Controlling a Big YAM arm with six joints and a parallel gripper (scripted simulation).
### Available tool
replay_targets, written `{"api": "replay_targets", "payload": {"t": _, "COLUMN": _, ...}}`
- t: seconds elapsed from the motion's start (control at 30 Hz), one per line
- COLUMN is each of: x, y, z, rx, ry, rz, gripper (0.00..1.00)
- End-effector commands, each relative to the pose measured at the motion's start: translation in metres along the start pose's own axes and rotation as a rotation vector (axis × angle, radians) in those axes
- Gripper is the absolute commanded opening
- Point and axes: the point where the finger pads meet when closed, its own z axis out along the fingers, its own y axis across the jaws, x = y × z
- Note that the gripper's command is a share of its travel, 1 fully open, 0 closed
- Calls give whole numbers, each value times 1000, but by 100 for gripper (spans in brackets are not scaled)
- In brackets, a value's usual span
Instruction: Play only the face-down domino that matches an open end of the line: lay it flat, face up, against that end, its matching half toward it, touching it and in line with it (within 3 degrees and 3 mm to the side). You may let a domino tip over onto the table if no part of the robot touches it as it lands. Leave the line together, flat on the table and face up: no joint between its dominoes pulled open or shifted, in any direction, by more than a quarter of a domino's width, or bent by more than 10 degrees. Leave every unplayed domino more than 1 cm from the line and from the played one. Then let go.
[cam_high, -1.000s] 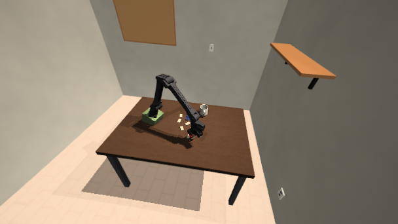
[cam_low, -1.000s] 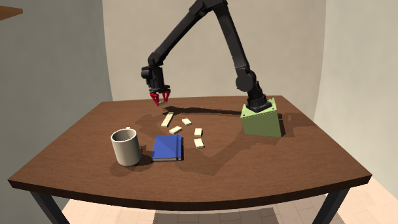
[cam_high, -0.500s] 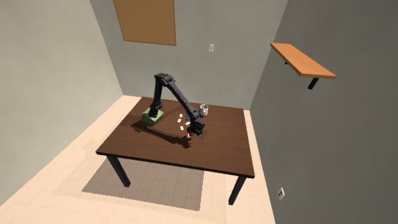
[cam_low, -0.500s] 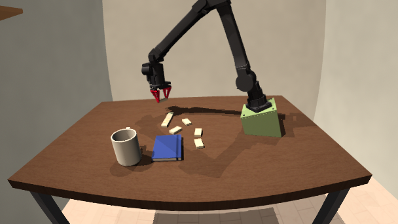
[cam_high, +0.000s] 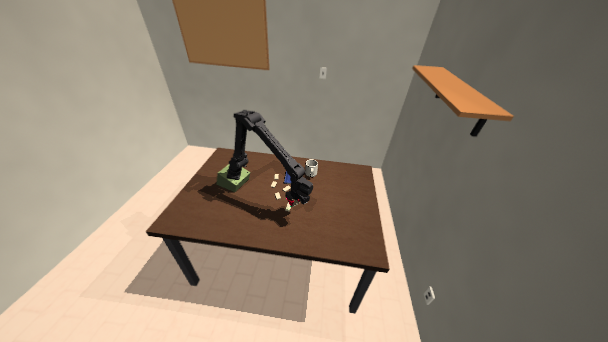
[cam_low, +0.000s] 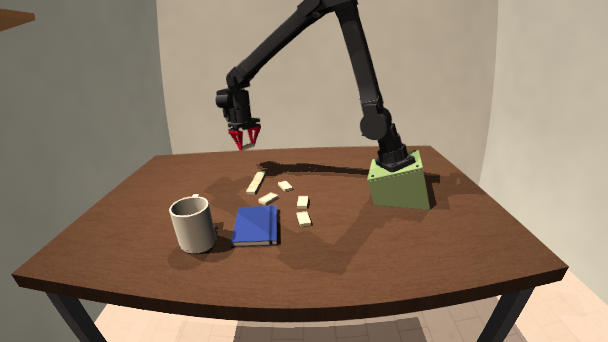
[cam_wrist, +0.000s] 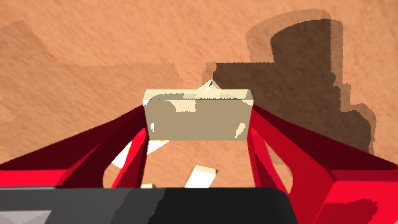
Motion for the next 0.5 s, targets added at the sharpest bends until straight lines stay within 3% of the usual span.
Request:
{"api": "replay_targets", "payload": {"t": 0.0, "x": -35, "y": 10, "z": -49, "rx": -35, "ry": -99, "rz": -4, "gripper": 51}}
{"api": "replay_targets", "payload": {"t": 0.07, "x": -43, "y": 12, "z": -61, "rx": -43, "ry": -121, "rz": -5, "gripper": 51}}
{"api": "replay_targets", "payload": {"t": 0.3, "x": -43, "y": 12, "z": -61, "rx": -43, "ry": -121, "rz": -5, "gripper": 51}}
{"api": "replay_targets", "payload": {"t": 0.33, "x": -21, "y": 8, "z": -27, "rx": -19, "ry": -50, "rz": -3, "gripper": 51}}
{"api": "replay_targets", "payload": {"t": 0.47, "x": -32, "y": 11, "z": -44, "rx": -31, "ry": -85, "rz": -4, "gripper": 51}}
